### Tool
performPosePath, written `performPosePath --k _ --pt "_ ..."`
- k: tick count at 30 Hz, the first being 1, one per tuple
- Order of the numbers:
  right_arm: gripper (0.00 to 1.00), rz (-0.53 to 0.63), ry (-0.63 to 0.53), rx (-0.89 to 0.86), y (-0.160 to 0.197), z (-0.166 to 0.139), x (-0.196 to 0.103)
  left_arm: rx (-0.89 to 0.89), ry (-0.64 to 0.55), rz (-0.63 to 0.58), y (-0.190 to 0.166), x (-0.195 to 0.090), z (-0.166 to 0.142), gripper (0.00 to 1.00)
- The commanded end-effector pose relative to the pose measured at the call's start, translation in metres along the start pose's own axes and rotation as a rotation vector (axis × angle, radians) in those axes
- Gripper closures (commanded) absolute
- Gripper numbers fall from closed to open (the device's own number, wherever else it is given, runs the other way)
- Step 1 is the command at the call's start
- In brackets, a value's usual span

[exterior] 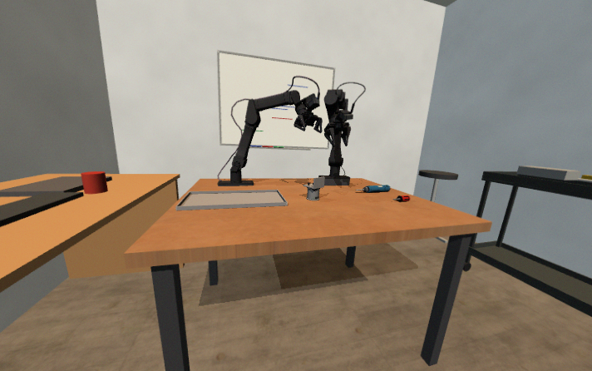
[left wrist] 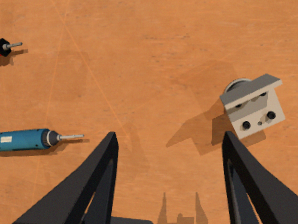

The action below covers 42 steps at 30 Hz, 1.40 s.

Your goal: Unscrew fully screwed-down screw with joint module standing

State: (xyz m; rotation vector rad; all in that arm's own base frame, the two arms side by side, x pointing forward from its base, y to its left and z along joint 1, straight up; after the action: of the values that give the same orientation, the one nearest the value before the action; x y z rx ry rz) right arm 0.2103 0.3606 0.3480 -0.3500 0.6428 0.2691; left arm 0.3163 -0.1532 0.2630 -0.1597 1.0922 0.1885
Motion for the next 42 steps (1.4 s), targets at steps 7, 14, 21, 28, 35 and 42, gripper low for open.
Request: performPosePath --k 7,14,21,28,35,42 --pt "0.0 0.002 -0.01 0.009 -0.003 0.003 -0.004 -0.005 -0.013 -0.009 0.0 -0.004 0.002 0.35" --pt "0.0 0.002 -0.01 0.009 -0.003 0.003 -0.004 -0.076 -0.001 0.001 0.015 0.004 0.005 0.35" --pt "0.0 0.002 -0.01 0.009 -0.003 0.003 -0.004 -0.256 0.046 0.065 0.057 0.033 0.014 0.35" --pt "0.0 0.002 -0.01 0.009 -0.003 0.003 -0.004 -0.336 0.032 0.062 0.068 0.035 0.028 0.35" --pt "0.0 0.002 -0.01 0.009 -0.003 0.003 -0.004 -0.495 0.098 0.141 0.113 0.063 0.018 0.35" --pt "0.0 0.002 -0.01 0.009 -0.003 0.003 -0.004 -0.652 0.156 0.207 0.151 0.091 0.014 0.35"
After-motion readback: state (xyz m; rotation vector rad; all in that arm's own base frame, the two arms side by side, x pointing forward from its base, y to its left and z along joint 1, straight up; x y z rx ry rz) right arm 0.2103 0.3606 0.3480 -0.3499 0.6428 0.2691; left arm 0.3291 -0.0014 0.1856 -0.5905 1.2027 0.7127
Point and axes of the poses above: on each arm, the point where the finger pads meet when closed, its own x axis out along the fingers, its own y axis across the jaws, z = x × y, the point moved 5 cm from there along -x, back along the fingers, and after that the axes turned 14 degrees about -x, right-handed, at the moved point
